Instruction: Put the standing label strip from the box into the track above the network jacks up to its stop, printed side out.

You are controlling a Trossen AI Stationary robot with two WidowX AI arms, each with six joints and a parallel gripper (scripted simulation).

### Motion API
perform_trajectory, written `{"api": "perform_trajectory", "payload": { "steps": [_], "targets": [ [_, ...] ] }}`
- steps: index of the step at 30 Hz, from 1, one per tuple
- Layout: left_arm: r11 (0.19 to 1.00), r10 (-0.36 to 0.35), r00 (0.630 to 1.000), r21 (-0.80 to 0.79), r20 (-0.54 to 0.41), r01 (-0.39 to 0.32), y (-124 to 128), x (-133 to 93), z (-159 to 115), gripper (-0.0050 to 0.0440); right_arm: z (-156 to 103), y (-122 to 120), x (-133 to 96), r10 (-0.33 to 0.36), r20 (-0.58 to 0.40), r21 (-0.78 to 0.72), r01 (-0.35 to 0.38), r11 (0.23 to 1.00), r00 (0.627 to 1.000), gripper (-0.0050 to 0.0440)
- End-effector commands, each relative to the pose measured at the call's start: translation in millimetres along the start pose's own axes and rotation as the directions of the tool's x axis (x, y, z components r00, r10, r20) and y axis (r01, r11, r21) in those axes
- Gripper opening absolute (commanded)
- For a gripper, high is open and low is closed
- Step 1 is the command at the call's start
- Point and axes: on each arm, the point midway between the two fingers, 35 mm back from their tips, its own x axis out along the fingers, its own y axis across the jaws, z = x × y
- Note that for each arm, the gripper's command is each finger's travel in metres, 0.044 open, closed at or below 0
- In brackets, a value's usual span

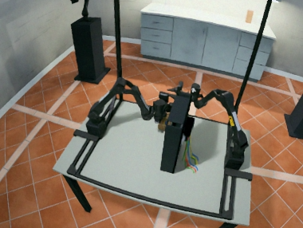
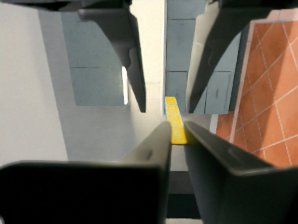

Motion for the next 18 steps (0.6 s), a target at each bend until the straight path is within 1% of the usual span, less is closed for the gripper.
{"api": "perform_trajectory", "payload": {
  "steps": [1,3,14,16,18],
  "targets": [
    [0.999,-0.021,1.0,-0.024,0.0,0.021,-12.3,3.4,-1.6,0.016,0.9,11.1,0.0,0.006,-0.002,-0.03,-0.006,1.0,1.0,-0.005],
    [0.999,-0.021,1.0,-0.024,0.0,0.021,-12.3,3.4,-1.6,0.0112,0.9,11.1,0.0,0.006,-0.002,-0.03,-0.006,1.0,1.0,-0.005],
    [0.999,-0.021,1.0,-0.024,0.0,0.021,-12.3,3.4,-1.6,0.0039,0.9,11.1,0.0,0.006,-0.002,-0.03,-0.006,1.0,1.0,-0.005],
    [0.999,-0.021,1.0,-0.024,0.0,0.021,-12.3,3.4,-1.6,0.0039,0.9,11.1,0.0,0.006,-0.002,-0.03,-0.006,1.0,1.0,-0.005],
    [0.999,-0.021,1.0,-0.024,0.0,0.021,-12.3,3.4,-1.6,0.0025,0.9,11.1,0.0,0.006,-0.002,-0.03,-0.006,1.0,1.0,-0.005]
  ]
}}
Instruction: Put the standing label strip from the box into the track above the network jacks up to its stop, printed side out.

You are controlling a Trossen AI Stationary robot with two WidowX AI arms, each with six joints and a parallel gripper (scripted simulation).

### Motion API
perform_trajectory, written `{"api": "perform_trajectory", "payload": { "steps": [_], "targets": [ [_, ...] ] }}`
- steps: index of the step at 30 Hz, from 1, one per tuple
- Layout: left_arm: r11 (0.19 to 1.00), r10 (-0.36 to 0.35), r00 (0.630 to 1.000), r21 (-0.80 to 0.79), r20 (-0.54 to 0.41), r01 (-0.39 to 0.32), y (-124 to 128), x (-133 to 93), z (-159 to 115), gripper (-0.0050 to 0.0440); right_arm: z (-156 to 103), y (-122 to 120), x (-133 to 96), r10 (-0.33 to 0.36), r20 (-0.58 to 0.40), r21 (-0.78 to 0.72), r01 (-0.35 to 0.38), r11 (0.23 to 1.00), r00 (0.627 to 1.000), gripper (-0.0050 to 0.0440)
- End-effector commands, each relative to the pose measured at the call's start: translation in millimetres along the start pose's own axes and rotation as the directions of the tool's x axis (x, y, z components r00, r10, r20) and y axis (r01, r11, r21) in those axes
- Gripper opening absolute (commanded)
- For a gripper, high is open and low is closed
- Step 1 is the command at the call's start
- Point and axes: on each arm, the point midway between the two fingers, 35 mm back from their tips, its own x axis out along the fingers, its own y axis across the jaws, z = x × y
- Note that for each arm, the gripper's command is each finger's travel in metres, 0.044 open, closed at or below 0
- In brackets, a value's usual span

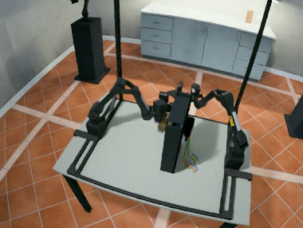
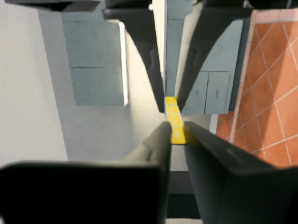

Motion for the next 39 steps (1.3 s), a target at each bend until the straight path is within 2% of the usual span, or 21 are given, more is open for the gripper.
{"api": "perform_trajectory", "payload": {
  "steps": [1,4,21,28,29,30,32,34,39],
  "targets": [
    [0.999,-0.025,1.0,-0.027,0.001,0.025,-14.5,3.4,-1.5,0.0019,0.9,10.8,0.0,0.006,-0.002,-0.029,-0.006,1.0,1.0,-0.005],
    [0.999,-0.025,1.0,-0.027,0.001,0.025,-14.5,3.4,-1.5,0.0,0.9,10.8,0.0,0.006,-0.002,-0.029,-0.006,1.0,1.0,-0.005],
    [0.999,-0.025,1.0,-0.027,0.001,0.025,-14.5,3.4,-1.5,-0.0005,0.9,10.8,0.0,0.006,-0.002,-0.029,-0.006,1.0,1.0,-0.005],
    [0.999,-0.025,1.0,-0.027,0.001,0.025,-14.5,3.4,-1.5,-0.005,0.9,10.8,0.0,0.006,-0.002,-0.029,-0.006,1.0,1.0,-0.005],
    [0.999,-0.025,1.0,-0.027,0.001,0.025,-14.5,3.4,-1.5,-0.005,0.9,10.8,0.0,0.006,-0.002,-0.029,-0.006,1.0,1.0,0.0024],
    [0.999,-0.025,1.0,-0.027,0.001,0.025,-14.5,3.4,-1.5,-0.005,0.9,10.8,0.0,0.006,-0.002,-0.029,-0.006,1.0,1.0,0.0048],
    [0.999,-0.025,1.0,-0.027,0.001,0.025,-14.5,3.4,-1.5,-0.005,0.9,10.8,0.0,0.006,-0.002,-0.029,-0.006,1.0,1.0,0.0048],
    [0.999,-0.025,1.0,-0.027,0.001,0.025,-14.5,3.4,-1.5,-0.005,0.9,10.8,0.0,0.006,-0.002,-0.029,-0.006,1.0,1.0,0.0085],
    [0.999,-0.025,1.0,-0.027,0.001,0.025,-14.5,3.4,-1.5,-0.005,0.9,10.8,0.0,0.006,-0.002,-0.029,-0.006,1.0,1.0,0.0085]
  ]
}}
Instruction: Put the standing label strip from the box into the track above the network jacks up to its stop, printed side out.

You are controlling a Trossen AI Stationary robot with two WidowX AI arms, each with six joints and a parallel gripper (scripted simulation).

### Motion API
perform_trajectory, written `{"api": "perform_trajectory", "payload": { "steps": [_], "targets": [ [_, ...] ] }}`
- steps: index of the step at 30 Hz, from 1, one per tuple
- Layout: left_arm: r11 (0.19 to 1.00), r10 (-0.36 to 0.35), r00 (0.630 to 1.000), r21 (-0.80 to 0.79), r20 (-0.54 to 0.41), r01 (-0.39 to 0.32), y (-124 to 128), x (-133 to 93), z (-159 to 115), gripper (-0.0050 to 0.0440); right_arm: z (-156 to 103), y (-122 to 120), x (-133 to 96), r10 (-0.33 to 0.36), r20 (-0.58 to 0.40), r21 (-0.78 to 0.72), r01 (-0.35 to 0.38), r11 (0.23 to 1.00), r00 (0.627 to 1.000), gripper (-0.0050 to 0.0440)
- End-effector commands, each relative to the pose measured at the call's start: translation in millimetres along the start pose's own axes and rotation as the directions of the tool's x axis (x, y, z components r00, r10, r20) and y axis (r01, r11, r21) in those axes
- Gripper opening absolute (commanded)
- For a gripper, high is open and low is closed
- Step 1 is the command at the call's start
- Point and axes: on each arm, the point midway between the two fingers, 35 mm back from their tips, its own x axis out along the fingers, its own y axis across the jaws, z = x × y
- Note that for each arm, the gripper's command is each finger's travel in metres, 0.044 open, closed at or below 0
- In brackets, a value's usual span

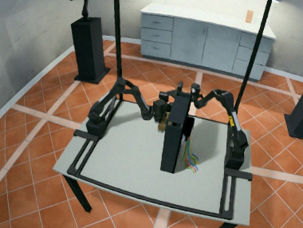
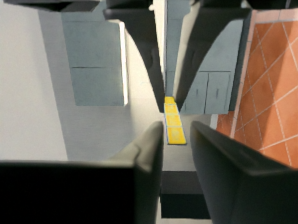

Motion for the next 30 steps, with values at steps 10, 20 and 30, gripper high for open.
{"api": "perform_trajectory", "payload": {
  "steps": [10,20,30],
  "targets": [
    [0.999,-0.023,1.0,-0.025,0.001,0.023,-13,4,-2,-0.005,1,11,0,0.006,-0.002,-0.029,-0.006,1.0,1.0,0.0085],
    [0.999,-0.022,1.0,-0.025,0.001,0.022,-13,4,-18,-0.005,1,11,0,0.006,-0.002,-0.029,-0.006,1.0,1.0,0.0085],
    [0.999,-0.022,1.0,-0.026,0.001,0.022,-14,4,-31,-0.005,1,11,0,0.006,-0.002,-0.029,-0.006,1.0,1.0,0.0085]
  ]
}}
